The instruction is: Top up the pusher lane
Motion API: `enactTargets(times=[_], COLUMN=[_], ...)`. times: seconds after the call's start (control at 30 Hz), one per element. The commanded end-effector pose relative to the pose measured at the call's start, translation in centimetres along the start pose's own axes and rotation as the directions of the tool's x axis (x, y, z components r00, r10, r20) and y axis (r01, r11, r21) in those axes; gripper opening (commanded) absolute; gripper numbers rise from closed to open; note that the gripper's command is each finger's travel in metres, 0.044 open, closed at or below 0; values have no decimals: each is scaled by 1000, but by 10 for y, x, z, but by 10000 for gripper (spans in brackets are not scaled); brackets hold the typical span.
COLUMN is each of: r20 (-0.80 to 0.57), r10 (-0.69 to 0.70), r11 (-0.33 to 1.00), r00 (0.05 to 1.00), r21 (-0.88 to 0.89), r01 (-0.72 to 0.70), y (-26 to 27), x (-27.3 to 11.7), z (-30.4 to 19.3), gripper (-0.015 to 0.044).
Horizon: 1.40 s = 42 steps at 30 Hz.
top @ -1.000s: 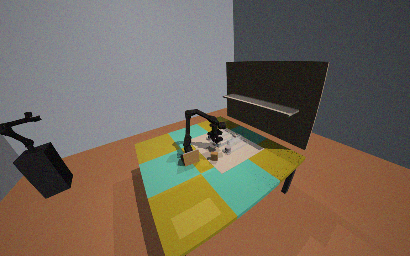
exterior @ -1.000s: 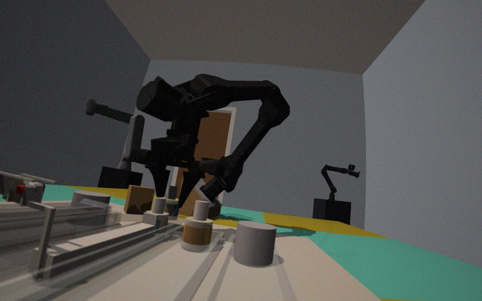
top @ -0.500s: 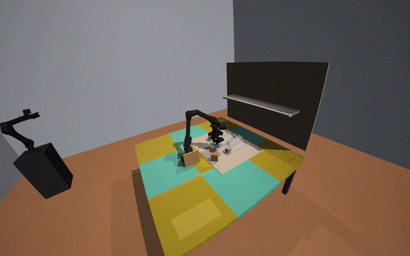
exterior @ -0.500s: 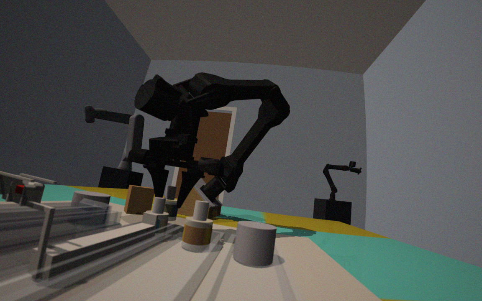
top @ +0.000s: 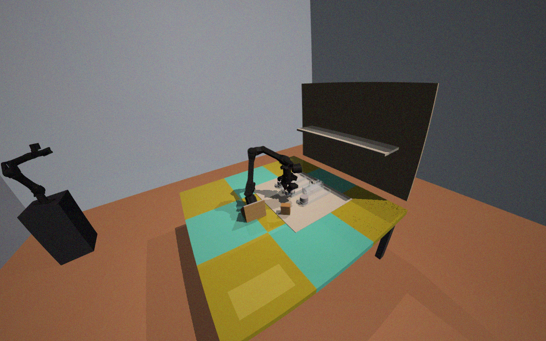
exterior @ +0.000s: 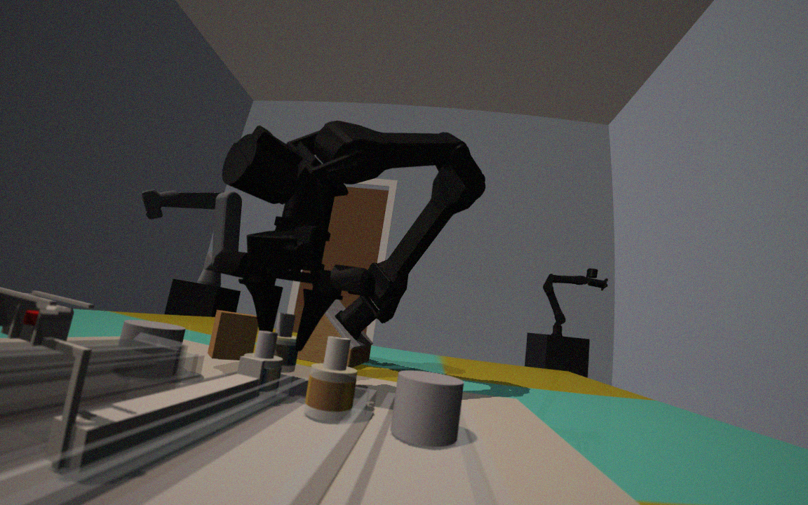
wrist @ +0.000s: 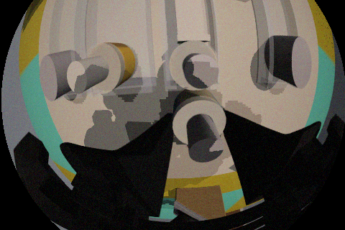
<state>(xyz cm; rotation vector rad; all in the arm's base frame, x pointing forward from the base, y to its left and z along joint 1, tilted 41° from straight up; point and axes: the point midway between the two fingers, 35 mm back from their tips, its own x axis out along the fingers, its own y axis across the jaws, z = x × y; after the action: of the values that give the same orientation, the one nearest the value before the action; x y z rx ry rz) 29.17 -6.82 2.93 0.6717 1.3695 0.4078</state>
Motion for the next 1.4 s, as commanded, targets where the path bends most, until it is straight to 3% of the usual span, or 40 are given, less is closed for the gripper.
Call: enactTargets(times=[0.0,1.37], r20=[15,15], r10=[0,0], r11=[1000,1000], r00=[1000,1000], r21=[-7,-8], r01=[1,1], y=[0,0], x=[-1,-2], z=[7,22], gripper=[0,0])
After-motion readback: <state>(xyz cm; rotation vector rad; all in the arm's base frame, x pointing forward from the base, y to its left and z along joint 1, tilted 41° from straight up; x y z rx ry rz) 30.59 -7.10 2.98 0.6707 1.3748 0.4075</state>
